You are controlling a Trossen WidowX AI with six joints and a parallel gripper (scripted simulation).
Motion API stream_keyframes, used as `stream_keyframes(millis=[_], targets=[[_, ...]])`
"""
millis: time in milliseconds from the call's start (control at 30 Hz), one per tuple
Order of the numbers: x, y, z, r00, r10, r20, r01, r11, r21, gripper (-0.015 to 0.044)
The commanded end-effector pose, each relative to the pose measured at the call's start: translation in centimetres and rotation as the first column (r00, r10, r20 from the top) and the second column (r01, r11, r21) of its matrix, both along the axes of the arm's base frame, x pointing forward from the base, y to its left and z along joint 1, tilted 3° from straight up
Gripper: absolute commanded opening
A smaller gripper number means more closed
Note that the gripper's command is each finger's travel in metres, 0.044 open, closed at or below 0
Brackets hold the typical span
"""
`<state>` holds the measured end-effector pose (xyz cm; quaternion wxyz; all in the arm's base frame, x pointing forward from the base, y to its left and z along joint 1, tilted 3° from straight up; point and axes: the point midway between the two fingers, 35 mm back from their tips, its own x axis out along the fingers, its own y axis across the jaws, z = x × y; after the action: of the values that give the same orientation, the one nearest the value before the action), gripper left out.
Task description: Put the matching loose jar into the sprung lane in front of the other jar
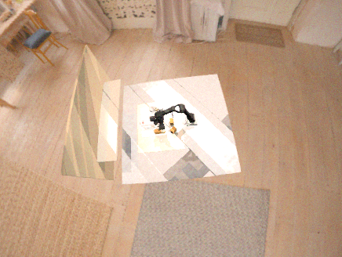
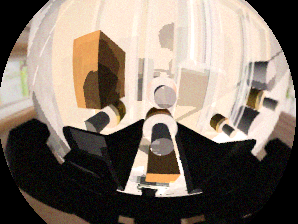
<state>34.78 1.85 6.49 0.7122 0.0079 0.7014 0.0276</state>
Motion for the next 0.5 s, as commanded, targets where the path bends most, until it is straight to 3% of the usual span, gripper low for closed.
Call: stream_keyframes(millis=[0,467], targets=[[0.55,0.08,-0.08,1.0,-0.002,0.024,0.002,1.0,0.003,0.0],[0.51,0.09,-0.46,1.0,-0.002,0.024,0.002,1.0,0.003,0.0]])
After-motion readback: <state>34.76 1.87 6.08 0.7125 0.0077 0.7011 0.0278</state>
